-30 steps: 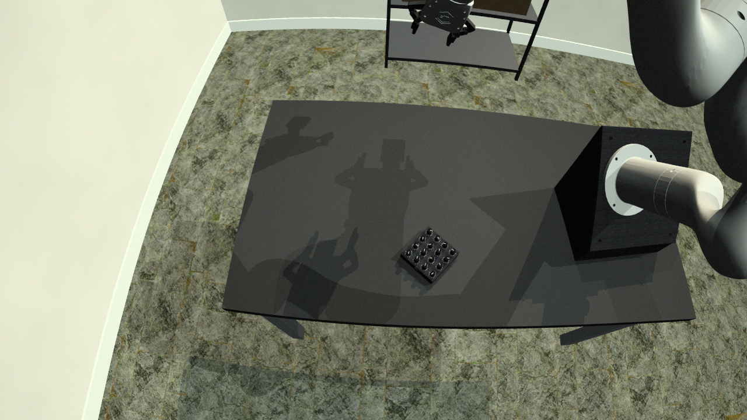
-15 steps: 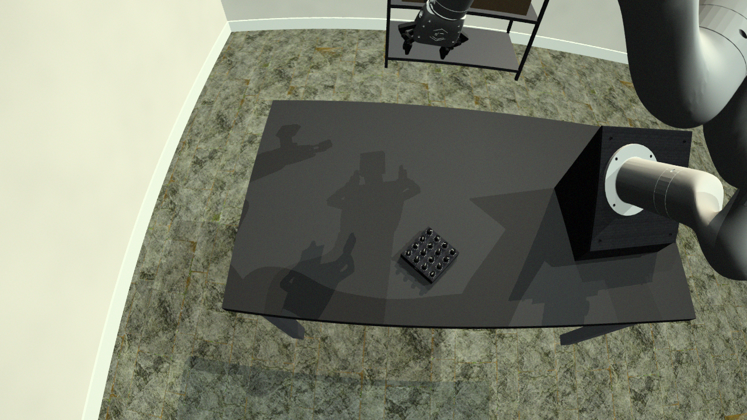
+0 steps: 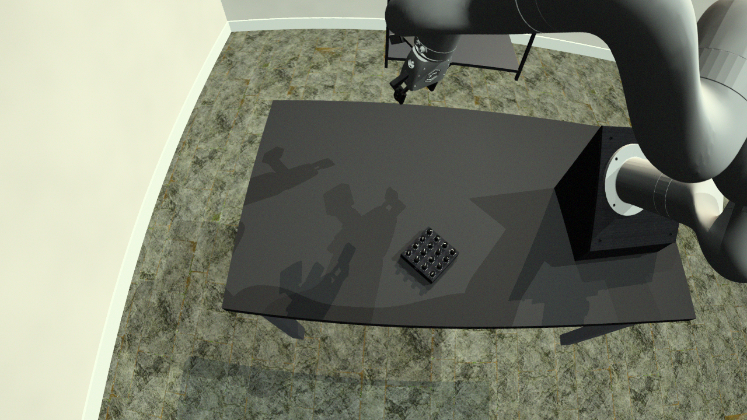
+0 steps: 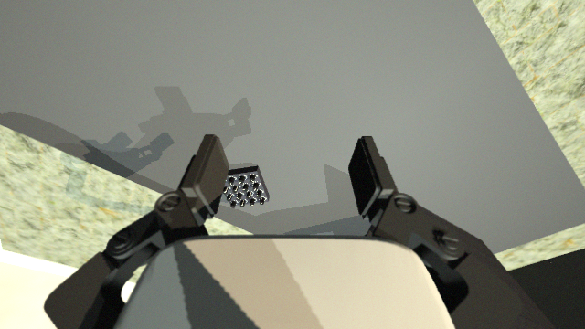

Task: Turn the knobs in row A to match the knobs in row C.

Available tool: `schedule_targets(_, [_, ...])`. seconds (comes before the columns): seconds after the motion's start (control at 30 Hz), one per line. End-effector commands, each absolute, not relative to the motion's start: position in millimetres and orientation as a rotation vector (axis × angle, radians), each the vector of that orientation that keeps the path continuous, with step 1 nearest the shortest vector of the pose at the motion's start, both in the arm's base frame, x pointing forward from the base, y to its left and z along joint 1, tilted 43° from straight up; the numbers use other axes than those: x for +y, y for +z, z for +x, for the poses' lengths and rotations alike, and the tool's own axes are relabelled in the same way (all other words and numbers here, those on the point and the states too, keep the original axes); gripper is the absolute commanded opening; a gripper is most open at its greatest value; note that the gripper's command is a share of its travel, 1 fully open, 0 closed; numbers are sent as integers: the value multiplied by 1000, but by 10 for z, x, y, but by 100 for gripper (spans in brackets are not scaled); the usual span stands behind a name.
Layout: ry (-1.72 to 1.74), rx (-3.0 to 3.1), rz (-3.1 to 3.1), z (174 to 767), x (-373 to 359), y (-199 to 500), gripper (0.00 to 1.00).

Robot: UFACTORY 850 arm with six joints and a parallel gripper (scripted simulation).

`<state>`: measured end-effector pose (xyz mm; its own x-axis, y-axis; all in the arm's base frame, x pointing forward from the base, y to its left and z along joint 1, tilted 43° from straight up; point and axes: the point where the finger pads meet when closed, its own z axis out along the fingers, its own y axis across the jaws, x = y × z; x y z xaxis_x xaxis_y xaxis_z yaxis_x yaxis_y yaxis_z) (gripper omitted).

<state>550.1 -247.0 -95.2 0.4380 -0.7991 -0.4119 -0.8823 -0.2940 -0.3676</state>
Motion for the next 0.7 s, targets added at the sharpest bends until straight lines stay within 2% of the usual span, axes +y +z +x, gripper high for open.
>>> schedule_targets(0.0, [146, 1256, -2218, 5583, -2227, -871, 100])
schedule_targets(0.67, [-37, 451, -2438, 5754, -918, -520, 100])
